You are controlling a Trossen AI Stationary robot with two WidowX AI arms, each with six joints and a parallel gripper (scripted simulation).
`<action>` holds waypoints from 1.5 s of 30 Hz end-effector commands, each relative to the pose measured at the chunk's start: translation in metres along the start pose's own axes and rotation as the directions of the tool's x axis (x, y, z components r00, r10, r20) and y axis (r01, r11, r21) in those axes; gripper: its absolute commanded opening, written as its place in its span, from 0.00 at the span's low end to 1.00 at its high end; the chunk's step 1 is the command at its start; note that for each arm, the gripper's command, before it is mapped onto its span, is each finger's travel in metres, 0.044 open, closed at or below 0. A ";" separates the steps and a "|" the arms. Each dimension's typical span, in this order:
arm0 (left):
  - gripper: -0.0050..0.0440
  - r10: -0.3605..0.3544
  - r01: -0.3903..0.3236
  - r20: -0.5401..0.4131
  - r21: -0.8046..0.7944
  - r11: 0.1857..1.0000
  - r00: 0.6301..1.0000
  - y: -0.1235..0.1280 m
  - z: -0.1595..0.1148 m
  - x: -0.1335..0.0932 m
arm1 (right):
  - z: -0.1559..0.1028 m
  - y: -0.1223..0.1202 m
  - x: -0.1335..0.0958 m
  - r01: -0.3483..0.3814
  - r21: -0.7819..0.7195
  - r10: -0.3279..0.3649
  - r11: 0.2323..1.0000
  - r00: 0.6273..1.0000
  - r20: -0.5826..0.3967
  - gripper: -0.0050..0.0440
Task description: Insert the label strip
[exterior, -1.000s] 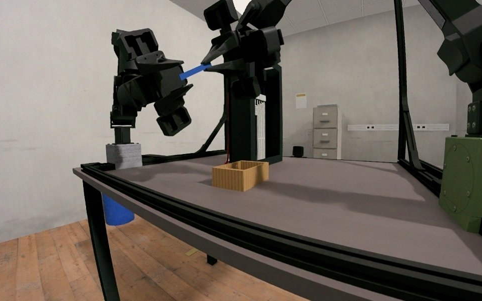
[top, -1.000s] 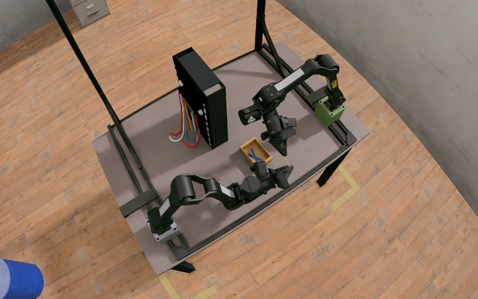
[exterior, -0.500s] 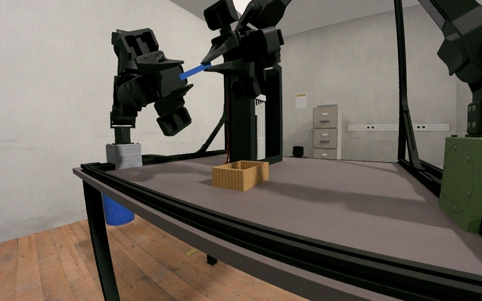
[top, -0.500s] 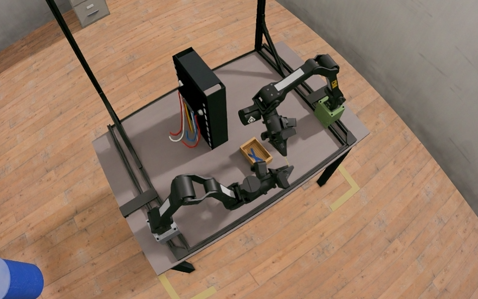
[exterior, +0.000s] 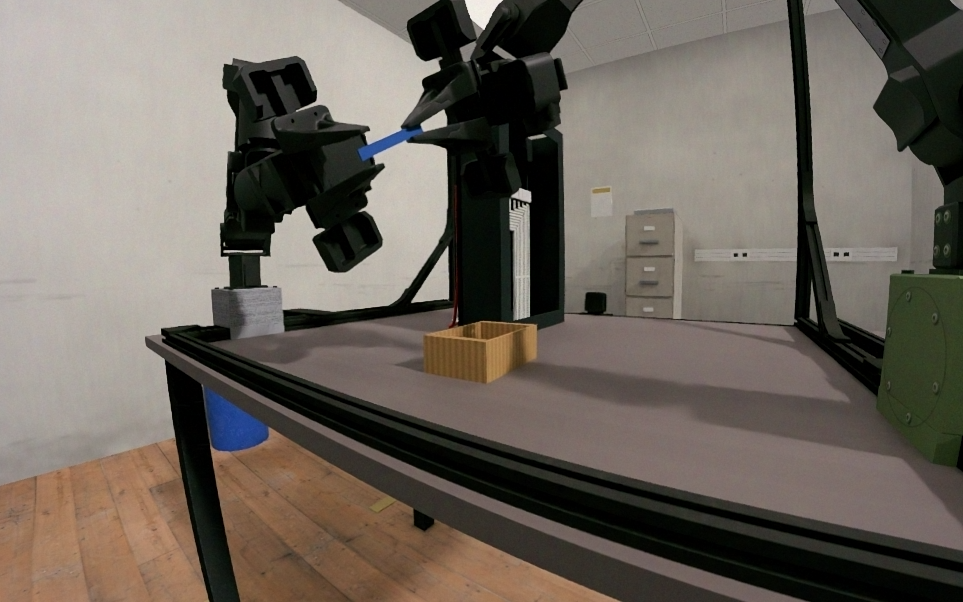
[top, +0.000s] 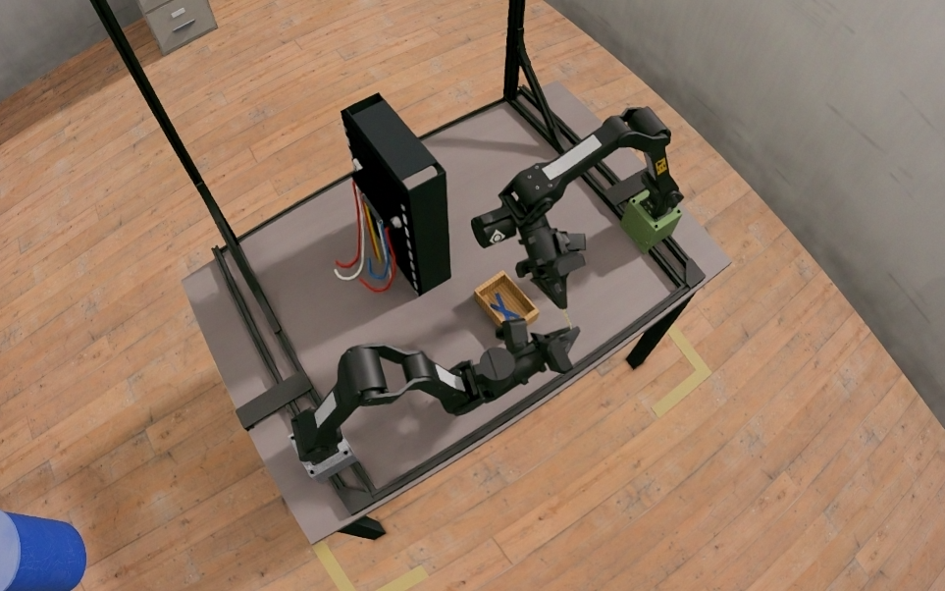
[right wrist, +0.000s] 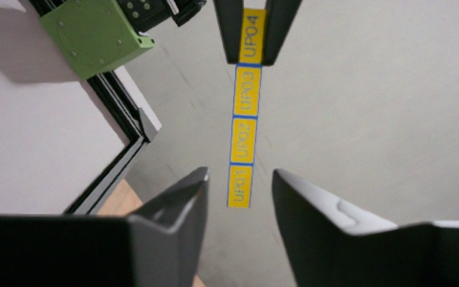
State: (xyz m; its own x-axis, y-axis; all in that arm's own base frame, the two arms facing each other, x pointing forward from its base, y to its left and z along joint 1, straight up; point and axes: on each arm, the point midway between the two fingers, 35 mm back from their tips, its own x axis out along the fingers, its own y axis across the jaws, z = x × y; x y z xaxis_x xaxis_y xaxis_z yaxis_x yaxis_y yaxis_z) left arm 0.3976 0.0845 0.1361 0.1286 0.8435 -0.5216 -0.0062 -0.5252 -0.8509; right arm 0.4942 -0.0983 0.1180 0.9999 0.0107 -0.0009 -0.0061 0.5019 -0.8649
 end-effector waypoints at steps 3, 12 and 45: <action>0.00 0.002 -0.002 -0.021 -0.034 0.999 1.000 -0.010 -0.003 -0.007 | 0.006 -0.010 0.004 0.024 -0.010 -0.024 1.000 1.000 0.014 0.29; 0.00 0.002 -0.002 -0.021 -0.034 0.999 1.000 -0.010 -0.003 -0.007 | 0.006 -0.010 0.004 0.024 -0.010 -0.024 1.000 1.000 0.014 0.17; 0.20 0.002 -0.002 -0.021 -0.034 0.999 1.000 -0.010 -0.003 -0.007 | 0.006 -0.010 0.004 0.024 -0.010 -0.024 1.000 1.000 0.014 0.00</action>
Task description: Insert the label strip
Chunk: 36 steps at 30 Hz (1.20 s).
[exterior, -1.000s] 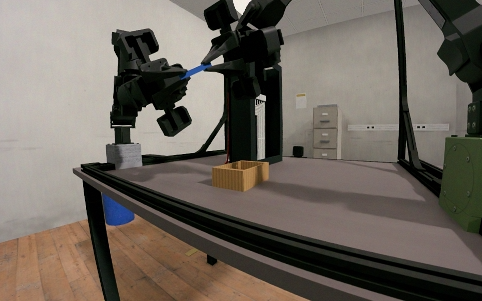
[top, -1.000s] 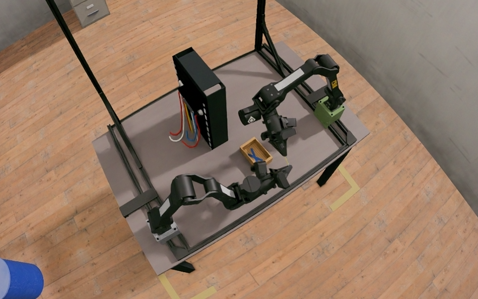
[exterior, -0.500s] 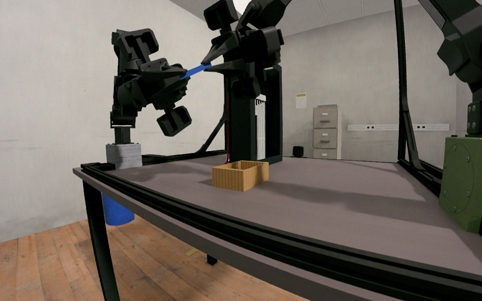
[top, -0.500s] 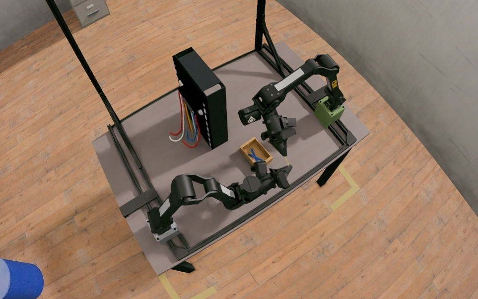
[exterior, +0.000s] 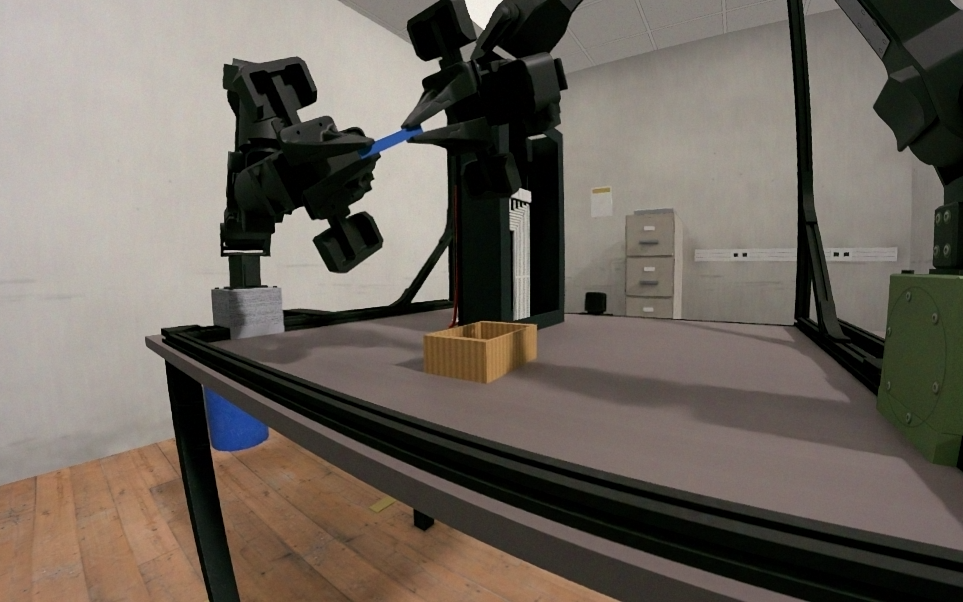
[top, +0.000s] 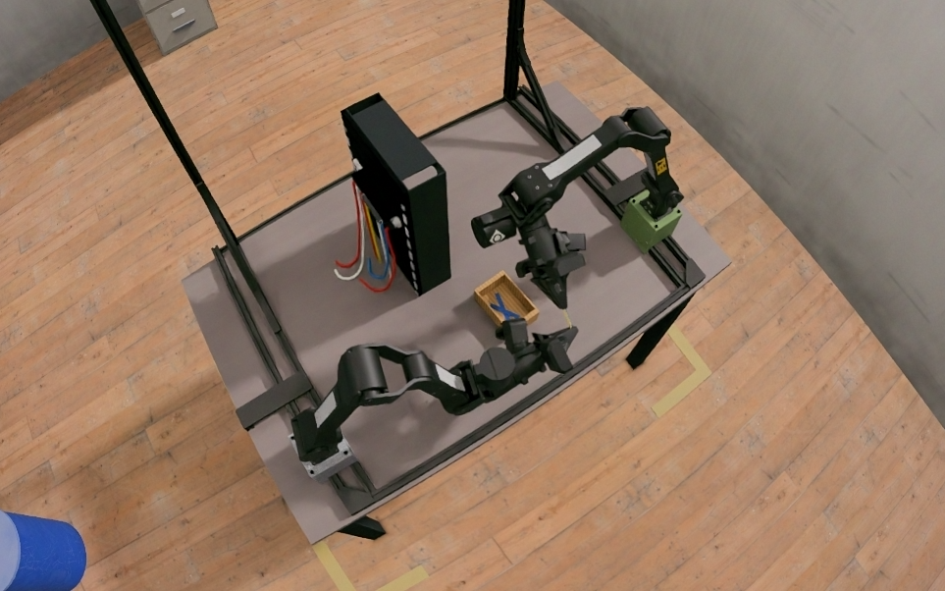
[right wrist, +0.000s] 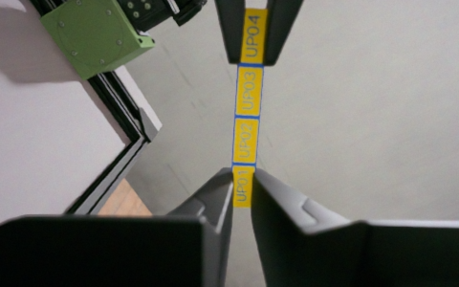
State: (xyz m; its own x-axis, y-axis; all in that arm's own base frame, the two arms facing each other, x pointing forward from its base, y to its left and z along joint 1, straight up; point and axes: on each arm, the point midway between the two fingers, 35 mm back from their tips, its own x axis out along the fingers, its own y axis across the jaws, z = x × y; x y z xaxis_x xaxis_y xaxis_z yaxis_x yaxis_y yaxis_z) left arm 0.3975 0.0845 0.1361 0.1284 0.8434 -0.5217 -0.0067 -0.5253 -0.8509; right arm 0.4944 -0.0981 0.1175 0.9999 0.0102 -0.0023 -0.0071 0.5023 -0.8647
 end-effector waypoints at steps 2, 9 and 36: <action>0.28 0.001 -0.002 -0.021 -0.034 0.999 1.000 -0.010 -0.003 -0.007 | 0.006 -0.010 0.004 0.025 -0.010 -0.025 1.000 1.000 0.015 0.00; 0.28 0.001 -0.002 -0.021 -0.034 0.999 1.000 -0.010 -0.003 -0.007 | 0.006 -0.010 0.004 0.025 -0.010 -0.025 1.000 1.000 0.015 0.00; 0.28 0.001 -0.002 -0.021 -0.034 0.999 1.000 -0.010 -0.003 -0.007 | -0.024 -0.010 0.008 0.020 -0.010 -0.020 1.000 1.000 0.012 0.00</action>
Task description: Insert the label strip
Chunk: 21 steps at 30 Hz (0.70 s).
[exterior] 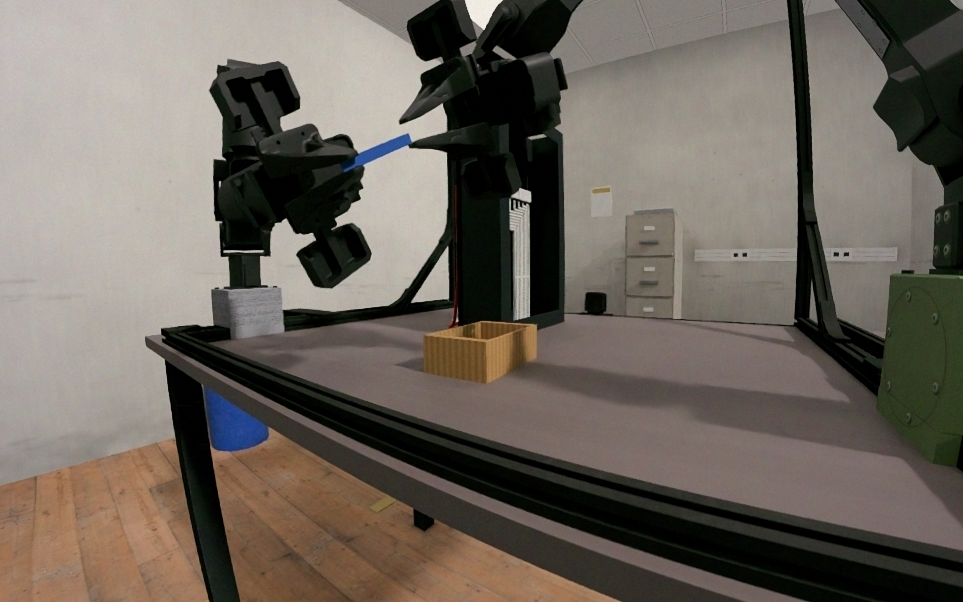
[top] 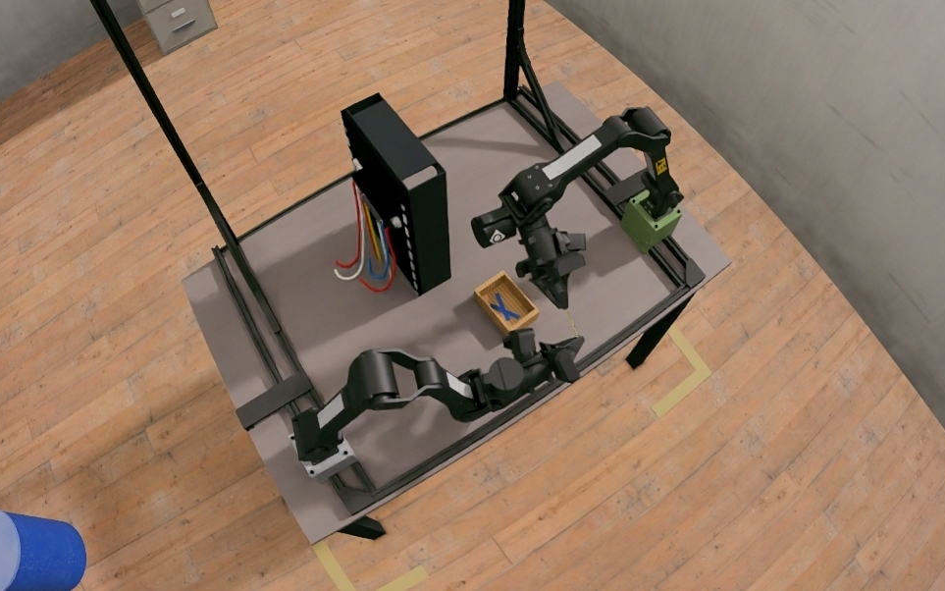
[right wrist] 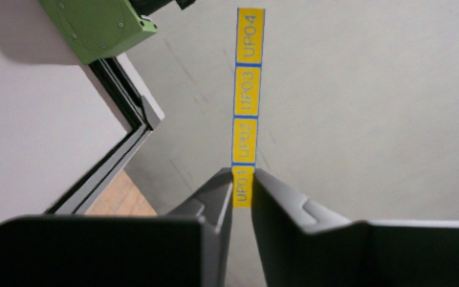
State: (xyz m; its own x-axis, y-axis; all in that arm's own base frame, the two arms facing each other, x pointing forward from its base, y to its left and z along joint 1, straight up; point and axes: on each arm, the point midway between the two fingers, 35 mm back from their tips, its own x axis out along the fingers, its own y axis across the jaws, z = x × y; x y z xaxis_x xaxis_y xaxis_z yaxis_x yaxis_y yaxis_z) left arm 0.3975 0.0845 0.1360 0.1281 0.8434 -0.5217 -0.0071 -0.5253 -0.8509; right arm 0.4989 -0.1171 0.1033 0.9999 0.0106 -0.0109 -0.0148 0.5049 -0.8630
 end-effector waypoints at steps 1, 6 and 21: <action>0.28 0.001 -0.002 -0.022 -0.035 0.999 1.000 -0.010 -0.003 -0.007 | -0.002 -0.013 0.004 0.028 -0.013 -0.028 1.000 0.999 0.017 0.00; 0.28 0.001 -0.002 -0.022 -0.035 0.999 1.000 -0.010 -0.003 -0.007 | -0.007 -0.013 0.005 0.028 -0.014 -0.028 1.000 0.999 0.017 0.00; 0.28 0.007 -0.008 -0.040 -0.023 1.000 0.999 -0.010 -0.003 -0.017 | -0.010 -0.016 0.003 0.033 -0.016 -0.032 0.999 0.999 0.019 0.00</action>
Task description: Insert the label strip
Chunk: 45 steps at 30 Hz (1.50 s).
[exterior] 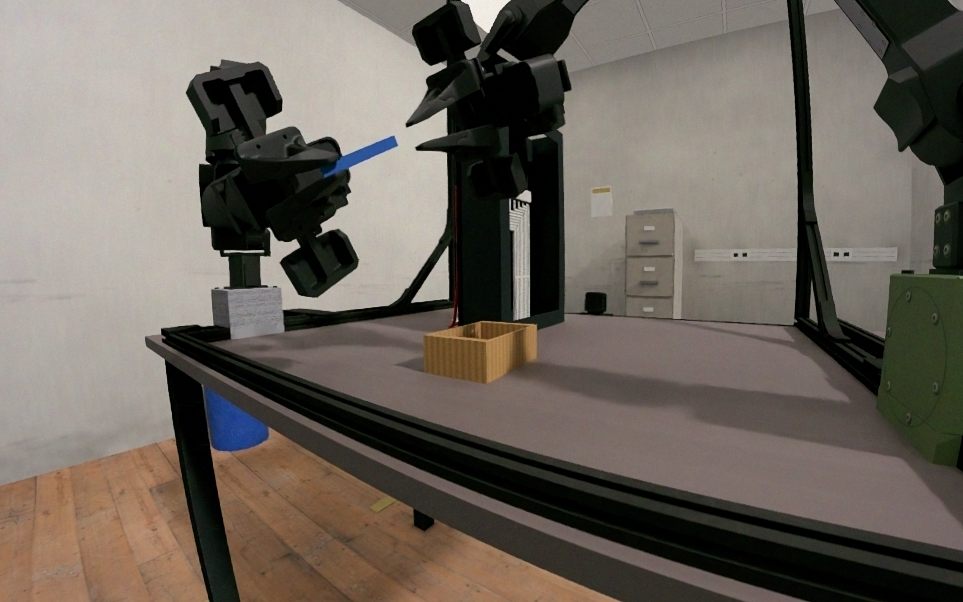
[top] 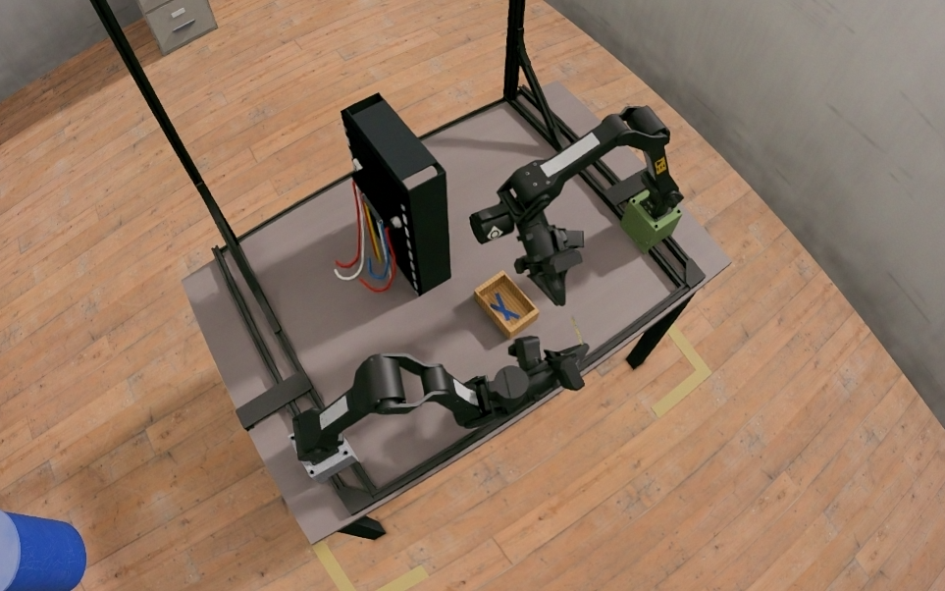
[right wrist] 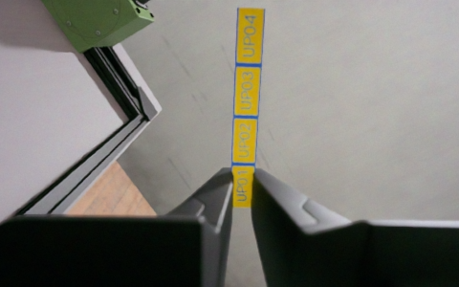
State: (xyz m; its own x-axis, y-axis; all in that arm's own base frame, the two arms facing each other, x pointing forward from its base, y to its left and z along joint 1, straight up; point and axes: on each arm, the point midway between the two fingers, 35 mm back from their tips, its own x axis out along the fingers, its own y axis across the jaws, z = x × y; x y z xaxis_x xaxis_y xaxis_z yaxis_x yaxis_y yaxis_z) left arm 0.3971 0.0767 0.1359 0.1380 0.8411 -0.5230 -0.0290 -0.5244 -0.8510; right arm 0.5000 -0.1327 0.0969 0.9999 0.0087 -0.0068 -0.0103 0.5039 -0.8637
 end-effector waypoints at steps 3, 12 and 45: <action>0.28 0.004 -0.006 -0.030 -0.045 0.999 1.000 -0.014 -0.002 -0.011 | 0.007 -0.014 0.003 0.028 -0.015 -0.028 0.999 0.999 0.019 0.00; 0.67 0.286 -0.283 -0.044 0.074 0.956 0.957 -0.048 0.036 0.021 | 0.007 -0.014 0.003 0.028 -0.015 -0.028 0.999 0.999 0.019 0.00; 1.00 0.185 0.523 -0.846 0.466 0.714 0.501 -0.201 0.164 -0.059 | 0.007 -0.014 0.003 0.028 -0.015 -0.028 0.999 0.999 0.019 0.00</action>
State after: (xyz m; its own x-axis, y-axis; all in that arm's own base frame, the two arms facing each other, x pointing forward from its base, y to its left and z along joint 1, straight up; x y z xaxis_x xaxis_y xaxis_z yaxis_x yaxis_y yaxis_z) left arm 0.2486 0.1623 0.3092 0.8362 0.2652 -0.4800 -0.4868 -0.0441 -0.8724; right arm 0.5000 -0.1328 0.0969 0.9999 0.0087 -0.0068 -0.0103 0.5039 -0.8637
